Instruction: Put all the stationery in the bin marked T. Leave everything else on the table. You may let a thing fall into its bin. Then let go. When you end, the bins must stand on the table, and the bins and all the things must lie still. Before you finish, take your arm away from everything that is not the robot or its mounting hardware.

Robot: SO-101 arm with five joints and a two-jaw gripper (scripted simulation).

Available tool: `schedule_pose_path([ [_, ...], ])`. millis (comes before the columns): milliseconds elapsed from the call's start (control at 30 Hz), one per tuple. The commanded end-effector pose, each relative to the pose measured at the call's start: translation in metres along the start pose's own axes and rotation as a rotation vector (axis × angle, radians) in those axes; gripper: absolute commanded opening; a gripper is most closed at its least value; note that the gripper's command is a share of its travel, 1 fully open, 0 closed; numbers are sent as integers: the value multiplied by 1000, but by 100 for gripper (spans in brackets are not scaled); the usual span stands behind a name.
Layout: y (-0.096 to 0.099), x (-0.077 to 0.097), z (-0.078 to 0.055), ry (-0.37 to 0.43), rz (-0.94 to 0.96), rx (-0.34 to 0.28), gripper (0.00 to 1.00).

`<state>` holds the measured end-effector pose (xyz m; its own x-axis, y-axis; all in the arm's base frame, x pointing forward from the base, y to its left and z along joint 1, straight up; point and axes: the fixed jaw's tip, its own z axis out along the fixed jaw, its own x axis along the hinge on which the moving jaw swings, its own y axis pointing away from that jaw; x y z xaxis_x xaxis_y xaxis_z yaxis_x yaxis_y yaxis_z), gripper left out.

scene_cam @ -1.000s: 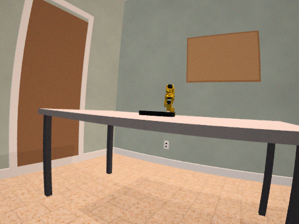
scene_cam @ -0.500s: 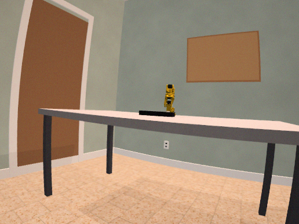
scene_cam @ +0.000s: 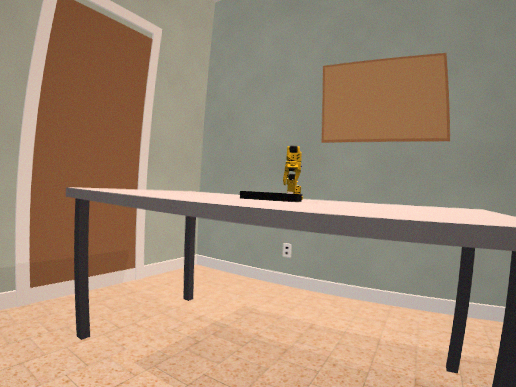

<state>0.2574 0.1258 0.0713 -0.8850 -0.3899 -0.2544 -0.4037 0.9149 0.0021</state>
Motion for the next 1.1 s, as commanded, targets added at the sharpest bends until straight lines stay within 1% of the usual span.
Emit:
schedule_pose_path([
  [0,-2,-11,-19,-86,16,0,22],
  [800,-2,-11,-19,-86,15,0,22],
  [1067,-8,-9,-19,-81,2,7,22],
])
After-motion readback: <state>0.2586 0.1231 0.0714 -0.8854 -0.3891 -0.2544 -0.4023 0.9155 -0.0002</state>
